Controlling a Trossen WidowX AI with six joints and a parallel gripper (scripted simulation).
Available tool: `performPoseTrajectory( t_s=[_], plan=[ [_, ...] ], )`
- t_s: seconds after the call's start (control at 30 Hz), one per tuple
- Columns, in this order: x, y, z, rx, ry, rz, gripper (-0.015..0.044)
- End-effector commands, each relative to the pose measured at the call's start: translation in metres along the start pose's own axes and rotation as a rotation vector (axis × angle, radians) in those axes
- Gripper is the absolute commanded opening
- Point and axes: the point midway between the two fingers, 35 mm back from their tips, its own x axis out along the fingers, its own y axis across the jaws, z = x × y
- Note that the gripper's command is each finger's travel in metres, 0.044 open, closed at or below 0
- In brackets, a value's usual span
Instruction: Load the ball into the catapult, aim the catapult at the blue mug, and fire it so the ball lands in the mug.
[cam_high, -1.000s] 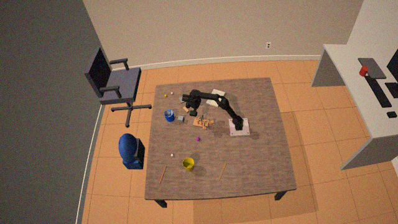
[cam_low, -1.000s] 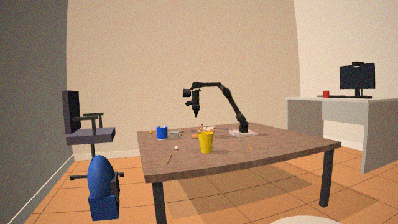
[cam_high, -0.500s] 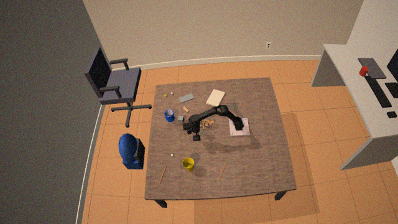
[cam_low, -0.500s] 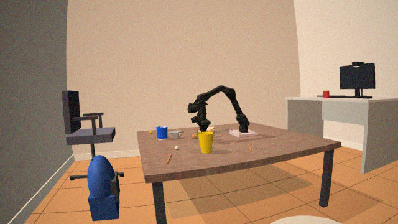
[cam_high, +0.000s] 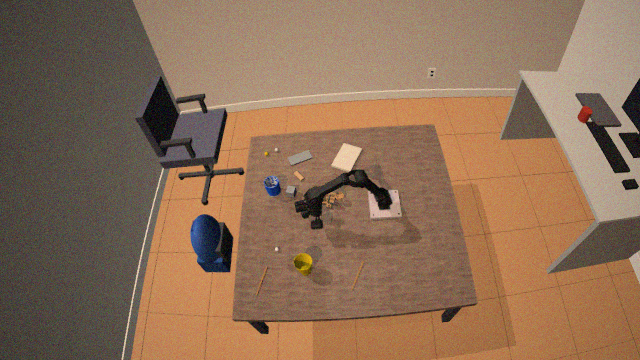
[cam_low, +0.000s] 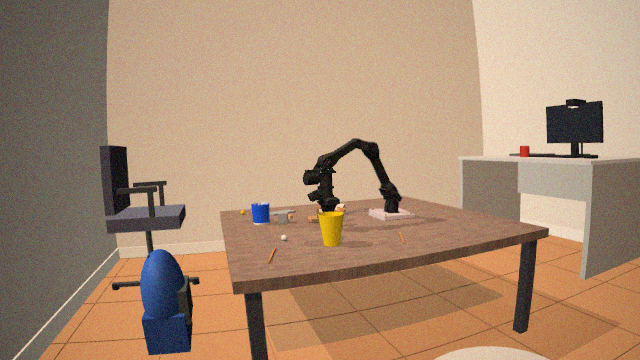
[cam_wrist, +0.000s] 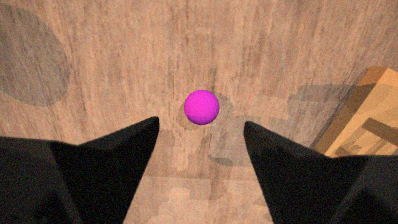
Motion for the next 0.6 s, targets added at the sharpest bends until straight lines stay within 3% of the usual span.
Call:
performPoseTrajectory(
  t_s=[0.0,0.57],
  plan=[
    [0.004,0.000,0.000,0.003,0.001,0.000,0.0300],
    [0.032,0.000,0.000,0.003,0.001,0.000,0.0300]
  ],
)
